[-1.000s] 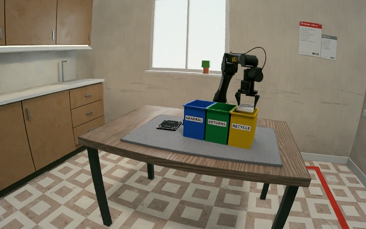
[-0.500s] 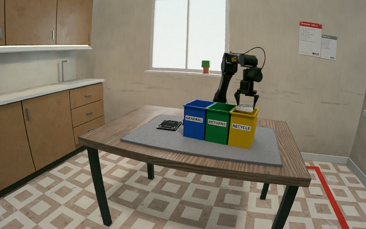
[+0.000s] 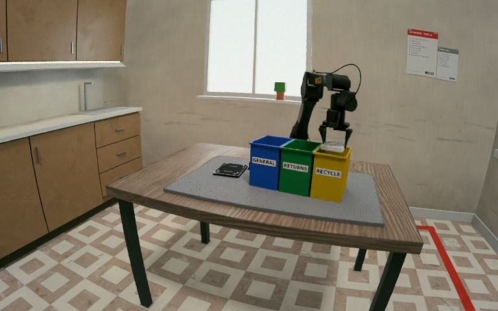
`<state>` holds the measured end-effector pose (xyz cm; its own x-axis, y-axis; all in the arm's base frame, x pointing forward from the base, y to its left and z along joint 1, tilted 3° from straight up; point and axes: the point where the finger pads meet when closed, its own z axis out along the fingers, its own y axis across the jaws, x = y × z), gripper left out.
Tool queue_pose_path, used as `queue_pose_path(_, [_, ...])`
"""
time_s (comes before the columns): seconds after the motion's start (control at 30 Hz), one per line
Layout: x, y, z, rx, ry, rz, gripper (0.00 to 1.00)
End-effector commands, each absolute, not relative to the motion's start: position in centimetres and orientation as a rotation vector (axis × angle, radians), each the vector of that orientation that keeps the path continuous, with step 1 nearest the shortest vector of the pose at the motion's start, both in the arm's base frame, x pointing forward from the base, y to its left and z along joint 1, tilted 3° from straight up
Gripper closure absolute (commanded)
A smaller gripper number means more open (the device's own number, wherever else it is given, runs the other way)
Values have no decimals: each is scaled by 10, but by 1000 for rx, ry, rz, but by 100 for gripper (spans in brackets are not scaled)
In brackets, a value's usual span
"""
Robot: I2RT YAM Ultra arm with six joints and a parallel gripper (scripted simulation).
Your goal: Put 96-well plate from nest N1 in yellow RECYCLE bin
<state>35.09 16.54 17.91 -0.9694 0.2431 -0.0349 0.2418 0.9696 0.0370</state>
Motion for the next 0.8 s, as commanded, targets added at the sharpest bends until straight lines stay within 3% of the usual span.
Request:
queue_pose_path(0.0, [356, 162, 190, 378, 3043, 52, 100])
queue_pose_path(0.77, [355, 164, 187, 377, 3050, 47, 100])
